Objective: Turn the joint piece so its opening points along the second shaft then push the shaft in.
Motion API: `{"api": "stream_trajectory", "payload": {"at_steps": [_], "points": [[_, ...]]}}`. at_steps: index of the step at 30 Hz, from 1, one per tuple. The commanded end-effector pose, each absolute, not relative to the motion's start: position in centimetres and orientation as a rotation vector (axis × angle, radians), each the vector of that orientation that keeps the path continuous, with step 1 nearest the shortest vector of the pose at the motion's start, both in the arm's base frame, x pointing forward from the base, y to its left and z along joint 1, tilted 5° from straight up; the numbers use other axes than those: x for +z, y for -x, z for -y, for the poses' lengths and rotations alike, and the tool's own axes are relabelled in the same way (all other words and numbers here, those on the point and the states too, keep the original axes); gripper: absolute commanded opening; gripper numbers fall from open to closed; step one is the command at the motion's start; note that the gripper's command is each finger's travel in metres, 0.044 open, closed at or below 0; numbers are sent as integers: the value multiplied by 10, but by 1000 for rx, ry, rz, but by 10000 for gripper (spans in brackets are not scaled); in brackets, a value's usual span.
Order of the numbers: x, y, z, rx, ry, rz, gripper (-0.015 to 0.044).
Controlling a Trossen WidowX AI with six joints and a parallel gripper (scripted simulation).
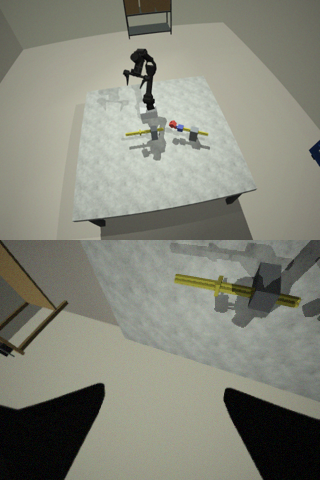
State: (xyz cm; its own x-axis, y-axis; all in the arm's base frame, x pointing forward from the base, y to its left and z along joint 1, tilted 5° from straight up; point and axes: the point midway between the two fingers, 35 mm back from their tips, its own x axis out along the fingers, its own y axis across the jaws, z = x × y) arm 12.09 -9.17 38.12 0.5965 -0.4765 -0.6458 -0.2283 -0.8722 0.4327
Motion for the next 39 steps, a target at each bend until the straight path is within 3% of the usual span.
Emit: {"api": "stream_trajectory", "payload": {"at_steps": [1, 39], "points": [[373, -134, 93, -1189, -2440, 438, 440], [290, -221, 47, -1073, -1520, -686, 440]]}}
